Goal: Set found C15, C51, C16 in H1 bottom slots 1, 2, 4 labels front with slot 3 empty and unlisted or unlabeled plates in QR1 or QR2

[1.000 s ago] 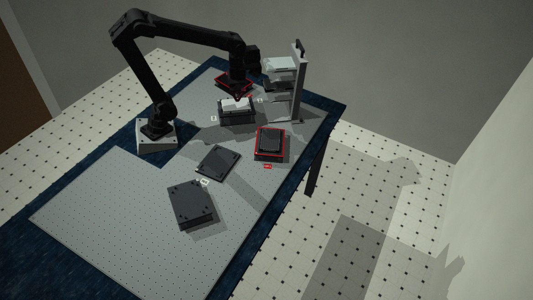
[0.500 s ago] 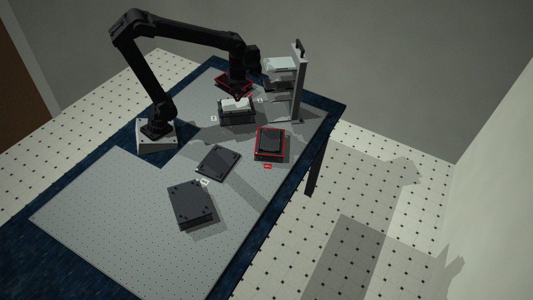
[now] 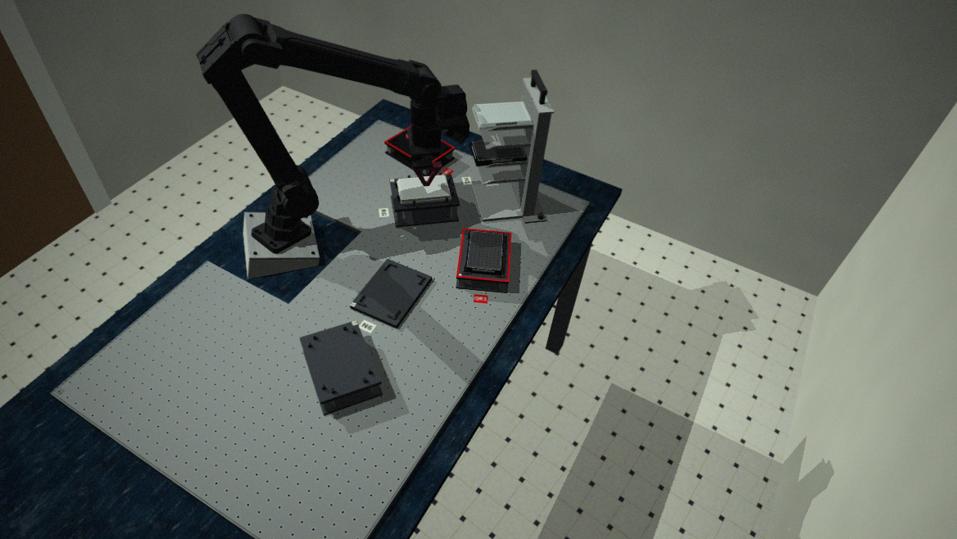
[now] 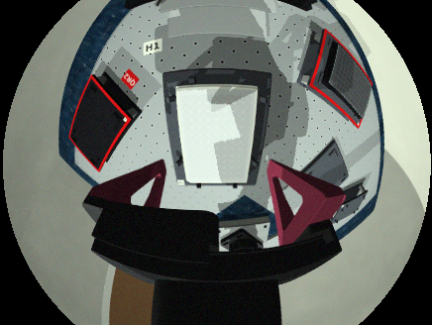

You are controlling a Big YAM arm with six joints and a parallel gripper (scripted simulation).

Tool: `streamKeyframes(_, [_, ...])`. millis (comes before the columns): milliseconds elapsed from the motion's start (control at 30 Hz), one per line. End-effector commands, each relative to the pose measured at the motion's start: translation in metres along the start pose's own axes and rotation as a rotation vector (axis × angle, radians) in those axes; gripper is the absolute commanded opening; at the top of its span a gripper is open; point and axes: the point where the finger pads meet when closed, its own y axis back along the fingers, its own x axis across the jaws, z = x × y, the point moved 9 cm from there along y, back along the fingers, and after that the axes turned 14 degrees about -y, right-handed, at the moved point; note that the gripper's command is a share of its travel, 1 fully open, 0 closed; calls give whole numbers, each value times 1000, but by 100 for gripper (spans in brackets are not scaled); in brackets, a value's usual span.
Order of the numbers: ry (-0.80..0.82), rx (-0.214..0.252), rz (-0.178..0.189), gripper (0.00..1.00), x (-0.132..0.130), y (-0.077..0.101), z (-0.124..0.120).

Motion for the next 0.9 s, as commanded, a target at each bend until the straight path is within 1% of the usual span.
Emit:
streamKeyframes(0, [0, -14, 9, 100, 0, -2, 7])
streamKeyframes(33, [-1, -26, 15, 100, 2, 1, 11])
streamKeyframes(100, [-1, -11, 7, 100, -1, -7, 6])
streamKeyframes(167, [-1, -11, 7, 100, -1, -7, 6])
streamKeyframes(200, [-1, -42, 24, 100, 5, 3, 15])
streamKeyframes(267, [1, -11, 7, 100, 0, -11, 6])
streamKeyframes(367, [-1, -11, 6, 100, -1, -15, 6])
streamKeyframes(433, [-1, -26, 14, 100, 2, -12, 11])
streamKeyframes(500, [1, -10, 7, 100, 0, -21, 6])
streamKeyframes(567, [-1, -10, 6, 100, -1, -24, 6])
streamKeyframes(633, [-2, -26, 14, 100, 2, -20, 12])
streamKeyframes(667, [-1, -21, 12, 100, 1, -24, 10])
streamKeyframes(733, [-1, -21, 12, 100, 1, -24, 10])
streamKeyframes(800, [1, -10, 7, 100, 0, -30, 6])
streamKeyframes(867, [0, -16, 10, 100, 1, -31, 8])
